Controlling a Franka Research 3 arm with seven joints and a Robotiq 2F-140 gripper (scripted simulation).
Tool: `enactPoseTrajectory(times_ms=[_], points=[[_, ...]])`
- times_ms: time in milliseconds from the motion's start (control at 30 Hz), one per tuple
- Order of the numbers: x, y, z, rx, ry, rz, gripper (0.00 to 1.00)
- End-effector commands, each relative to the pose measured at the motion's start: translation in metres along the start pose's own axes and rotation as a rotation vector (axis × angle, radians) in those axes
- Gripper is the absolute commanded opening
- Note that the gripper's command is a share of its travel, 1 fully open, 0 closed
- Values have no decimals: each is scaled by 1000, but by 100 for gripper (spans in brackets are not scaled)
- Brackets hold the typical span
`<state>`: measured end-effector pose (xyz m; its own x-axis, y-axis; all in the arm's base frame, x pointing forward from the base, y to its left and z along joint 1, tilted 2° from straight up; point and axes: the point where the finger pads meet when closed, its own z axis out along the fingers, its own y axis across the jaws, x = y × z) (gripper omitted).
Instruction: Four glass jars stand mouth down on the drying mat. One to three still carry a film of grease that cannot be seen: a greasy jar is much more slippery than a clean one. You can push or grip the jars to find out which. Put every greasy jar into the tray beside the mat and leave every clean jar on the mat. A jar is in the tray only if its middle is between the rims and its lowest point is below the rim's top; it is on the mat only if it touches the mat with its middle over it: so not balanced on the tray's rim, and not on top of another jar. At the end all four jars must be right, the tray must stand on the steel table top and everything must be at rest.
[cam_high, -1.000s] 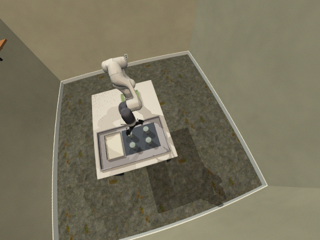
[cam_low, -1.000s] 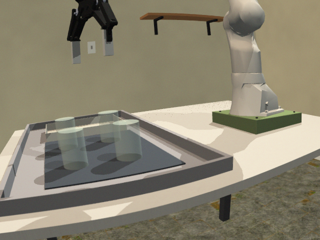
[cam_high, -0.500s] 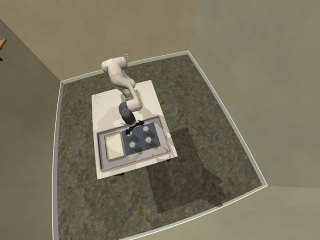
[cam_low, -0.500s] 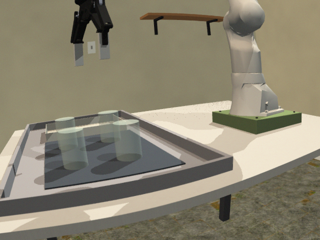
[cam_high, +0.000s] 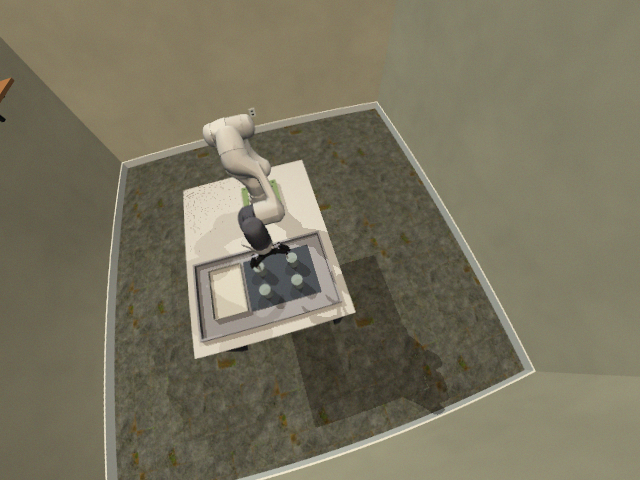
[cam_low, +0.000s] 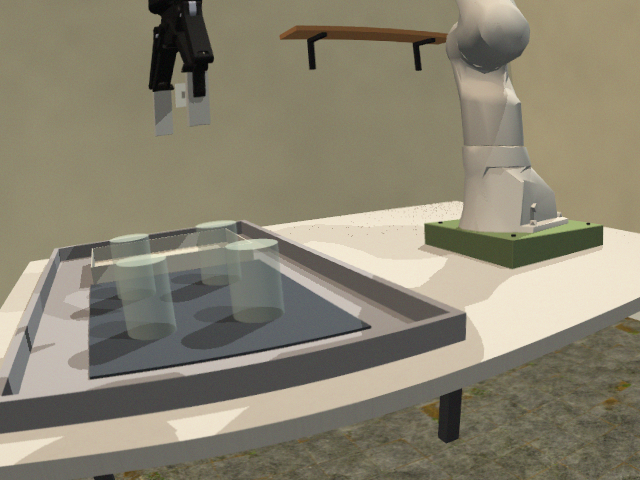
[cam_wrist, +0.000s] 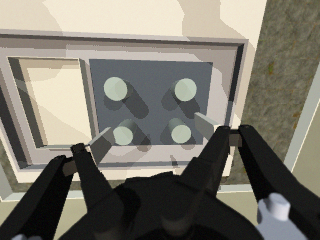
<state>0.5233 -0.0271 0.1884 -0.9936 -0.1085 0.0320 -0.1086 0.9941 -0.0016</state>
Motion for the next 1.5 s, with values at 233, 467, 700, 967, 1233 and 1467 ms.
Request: enactPoseTrajectory(times_ms=[233,467,700,967,1233,1467], points=[[-1,-3,4,18,0,175,100],[-1,-3,4,15,0,153,100],[-1,-3,4,18,0,175,0],[-1,-3,4,18,0,175,0],[-1,-3,4,18,0,175,0],[-1,-3,12,18,0,175,0]])
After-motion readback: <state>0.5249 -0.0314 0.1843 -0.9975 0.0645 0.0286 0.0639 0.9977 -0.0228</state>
